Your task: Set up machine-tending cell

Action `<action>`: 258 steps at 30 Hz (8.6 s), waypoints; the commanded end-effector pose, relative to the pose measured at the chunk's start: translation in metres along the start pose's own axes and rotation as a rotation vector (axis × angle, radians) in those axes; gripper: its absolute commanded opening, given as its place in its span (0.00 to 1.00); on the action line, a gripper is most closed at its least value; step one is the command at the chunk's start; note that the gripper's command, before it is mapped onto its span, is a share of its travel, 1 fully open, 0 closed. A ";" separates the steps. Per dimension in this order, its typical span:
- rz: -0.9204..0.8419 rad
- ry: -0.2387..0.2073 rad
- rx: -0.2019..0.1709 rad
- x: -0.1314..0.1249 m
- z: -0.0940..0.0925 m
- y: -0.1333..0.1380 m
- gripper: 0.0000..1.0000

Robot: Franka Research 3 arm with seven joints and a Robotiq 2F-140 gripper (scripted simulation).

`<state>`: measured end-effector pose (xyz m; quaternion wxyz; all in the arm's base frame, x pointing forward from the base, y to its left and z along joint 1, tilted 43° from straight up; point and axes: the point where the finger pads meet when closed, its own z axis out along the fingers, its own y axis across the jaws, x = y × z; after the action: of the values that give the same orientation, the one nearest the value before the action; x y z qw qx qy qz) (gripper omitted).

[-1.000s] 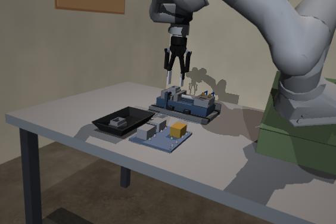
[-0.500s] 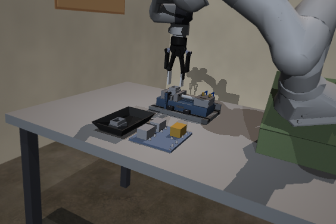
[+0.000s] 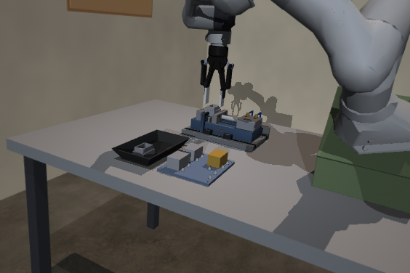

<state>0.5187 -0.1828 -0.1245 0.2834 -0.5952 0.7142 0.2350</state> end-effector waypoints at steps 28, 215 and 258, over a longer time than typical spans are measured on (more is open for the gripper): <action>-0.004 0.001 0.001 0.000 0.013 0.000 0.40; -0.021 0.004 0.004 -0.214 -0.035 -0.047 0.00; -0.029 0.001 0.001 -0.283 -0.032 -0.043 0.00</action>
<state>0.5938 -0.0063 0.0938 0.2889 -0.6092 0.7014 0.2313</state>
